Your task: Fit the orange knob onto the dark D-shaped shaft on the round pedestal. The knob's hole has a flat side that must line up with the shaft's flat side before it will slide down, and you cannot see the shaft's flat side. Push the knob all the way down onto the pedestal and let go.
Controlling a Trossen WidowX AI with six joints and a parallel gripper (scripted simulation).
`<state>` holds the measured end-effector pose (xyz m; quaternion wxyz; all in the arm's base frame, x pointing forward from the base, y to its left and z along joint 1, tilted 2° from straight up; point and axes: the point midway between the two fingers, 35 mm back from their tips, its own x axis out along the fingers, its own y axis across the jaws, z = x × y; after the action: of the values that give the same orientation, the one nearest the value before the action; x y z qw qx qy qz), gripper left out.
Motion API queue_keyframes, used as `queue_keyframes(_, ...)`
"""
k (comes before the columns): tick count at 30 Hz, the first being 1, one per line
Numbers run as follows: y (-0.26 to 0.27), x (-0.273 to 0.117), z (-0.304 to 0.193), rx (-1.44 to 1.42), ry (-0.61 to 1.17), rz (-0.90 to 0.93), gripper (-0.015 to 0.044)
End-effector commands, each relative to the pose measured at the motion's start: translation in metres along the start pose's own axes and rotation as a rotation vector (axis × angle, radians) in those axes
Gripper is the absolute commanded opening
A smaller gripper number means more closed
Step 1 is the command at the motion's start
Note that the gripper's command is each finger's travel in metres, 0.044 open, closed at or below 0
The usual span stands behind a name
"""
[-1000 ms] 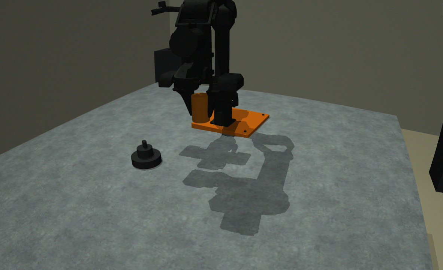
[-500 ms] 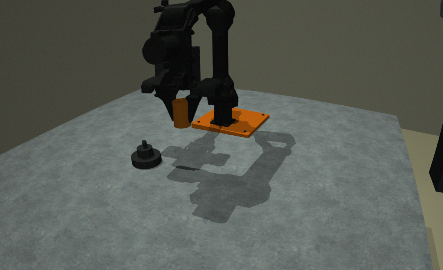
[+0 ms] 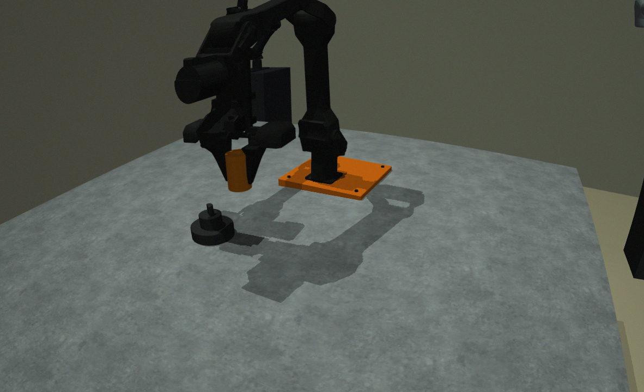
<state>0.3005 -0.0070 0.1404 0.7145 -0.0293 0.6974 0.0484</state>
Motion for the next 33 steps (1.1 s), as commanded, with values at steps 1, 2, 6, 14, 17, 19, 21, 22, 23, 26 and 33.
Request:
queue_keyframes(1, -0.011, 0.002, 0.003, -0.004, -0.007, 0.003, 0.0000)
queue_keyframes(2, -0.014, 0.003, 0.003, -0.004, -0.007, 0.003, 0.0000)
queue_keyframes(6, -0.026, 0.005, 0.004, -0.005, -0.008, 0.003, 0.0000)
queue_keyframes(14, -0.050, 0.011, 0.003, -0.008, -0.008, 0.001, 0.0000)
queue_keyframes(17, -0.059, 0.014, 0.002, -0.009, -0.008, 0.001, 0.0000)
queue_keyframes(19, -0.066, 0.015, 0.001, -0.010, -0.008, 0.001, 0.0000)
queue_keyframes(21, -0.071, 0.016, 0.001, -0.011, -0.007, 0.001, 0.0000)
queue_keyframes(22, -0.073, 0.017, 0.000, -0.011, -0.007, 0.001, 0.0000)
queue_keyframes(23, -0.073, 0.017, 0.000, -0.011, -0.007, 0.001, 0.0000)
queue_keyframes(26, -0.073, 0.020, 0.000, -0.011, -0.007, 0.001, 0.0000)
queue_keyframes(33, -0.073, 0.037, 0.000, -0.011, -0.007, 0.001, 0.0000)
